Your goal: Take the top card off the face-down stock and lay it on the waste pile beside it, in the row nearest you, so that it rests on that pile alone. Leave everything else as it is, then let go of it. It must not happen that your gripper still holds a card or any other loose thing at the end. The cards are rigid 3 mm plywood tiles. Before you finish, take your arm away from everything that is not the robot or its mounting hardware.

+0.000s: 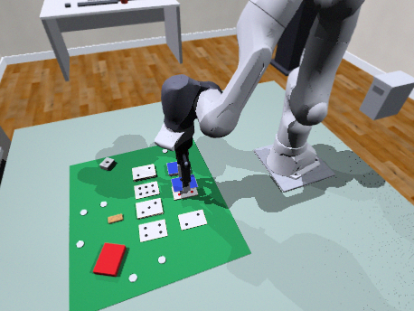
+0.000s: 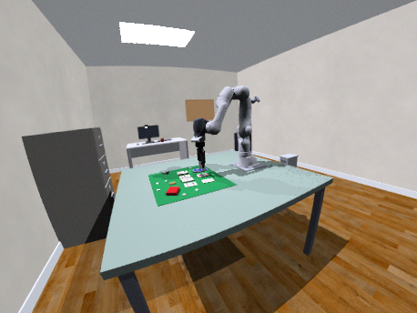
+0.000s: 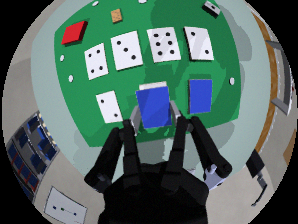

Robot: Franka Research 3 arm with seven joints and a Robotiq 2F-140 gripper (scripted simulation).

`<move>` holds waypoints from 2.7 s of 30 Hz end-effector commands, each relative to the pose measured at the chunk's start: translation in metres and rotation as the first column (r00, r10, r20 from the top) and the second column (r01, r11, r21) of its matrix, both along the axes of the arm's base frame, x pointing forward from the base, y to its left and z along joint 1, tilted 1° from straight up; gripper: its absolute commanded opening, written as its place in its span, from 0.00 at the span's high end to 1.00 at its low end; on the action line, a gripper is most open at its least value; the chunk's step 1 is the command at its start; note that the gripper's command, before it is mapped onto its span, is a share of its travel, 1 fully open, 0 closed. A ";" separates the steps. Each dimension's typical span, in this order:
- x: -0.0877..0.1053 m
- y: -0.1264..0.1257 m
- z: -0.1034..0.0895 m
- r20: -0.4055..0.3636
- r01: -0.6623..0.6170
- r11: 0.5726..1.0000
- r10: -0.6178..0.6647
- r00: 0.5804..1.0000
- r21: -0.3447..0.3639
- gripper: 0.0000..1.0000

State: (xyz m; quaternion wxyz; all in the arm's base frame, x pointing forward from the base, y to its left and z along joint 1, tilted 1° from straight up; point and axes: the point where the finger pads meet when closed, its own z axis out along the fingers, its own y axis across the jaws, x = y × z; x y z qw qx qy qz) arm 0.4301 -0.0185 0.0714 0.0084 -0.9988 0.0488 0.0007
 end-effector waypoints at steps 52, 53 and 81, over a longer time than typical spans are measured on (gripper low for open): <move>0.001 0.000 -0.035 0.003 0.005 1.000 -0.005 1.000 -0.002 0.57; 0.001 0.000 -0.035 0.003 0.005 1.000 -0.005 1.000 -0.002 0.57; -0.001 -0.001 -0.038 0.003 0.005 1.000 -0.005 1.000 -0.002 0.57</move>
